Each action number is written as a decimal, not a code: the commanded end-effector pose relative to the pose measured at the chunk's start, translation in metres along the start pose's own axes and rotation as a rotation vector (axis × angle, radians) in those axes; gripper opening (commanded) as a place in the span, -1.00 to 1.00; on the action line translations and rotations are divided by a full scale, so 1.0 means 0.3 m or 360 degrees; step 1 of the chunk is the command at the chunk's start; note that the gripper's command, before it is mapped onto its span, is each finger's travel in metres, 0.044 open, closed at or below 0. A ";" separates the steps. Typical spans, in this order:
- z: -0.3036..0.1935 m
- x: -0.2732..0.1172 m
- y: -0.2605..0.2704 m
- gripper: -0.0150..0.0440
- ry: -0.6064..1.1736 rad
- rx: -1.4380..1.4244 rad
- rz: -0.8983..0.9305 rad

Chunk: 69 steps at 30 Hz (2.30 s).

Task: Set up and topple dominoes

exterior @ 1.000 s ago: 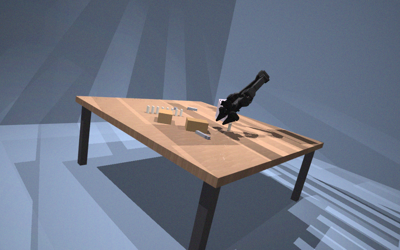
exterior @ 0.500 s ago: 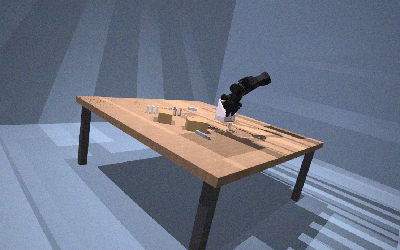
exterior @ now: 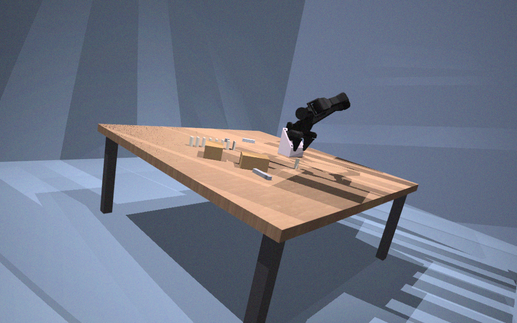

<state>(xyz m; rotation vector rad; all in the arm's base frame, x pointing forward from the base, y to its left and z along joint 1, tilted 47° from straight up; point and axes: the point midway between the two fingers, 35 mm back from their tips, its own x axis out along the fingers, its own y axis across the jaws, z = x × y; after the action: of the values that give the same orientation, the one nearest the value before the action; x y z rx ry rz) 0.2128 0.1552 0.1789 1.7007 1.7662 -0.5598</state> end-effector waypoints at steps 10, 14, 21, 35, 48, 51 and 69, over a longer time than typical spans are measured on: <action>-0.004 0.172 -0.017 1.00 0.0006 0.0015 -0.0024; -0.004 0.191 -0.017 1.00 0.0007 0.0015 -0.0024; -0.005 0.218 -0.018 1.00 0.0008 0.0015 -0.0024; -0.005 0.218 -0.018 -0.13 0.0008 0.0015 -0.0024; 0.016 0.066 0.015 -0.13 -0.0034 0.0005 -0.0032; 0.018 -0.076 0.016 -0.13 -0.0035 0.0007 -0.0037; 0.186 -0.248 0.131 -0.13 -0.0046 -0.0345 -0.0024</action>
<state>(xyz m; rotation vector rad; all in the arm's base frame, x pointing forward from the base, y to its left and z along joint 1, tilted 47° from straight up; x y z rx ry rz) 0.2331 0.0892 0.2160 1.6005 1.7567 -0.4482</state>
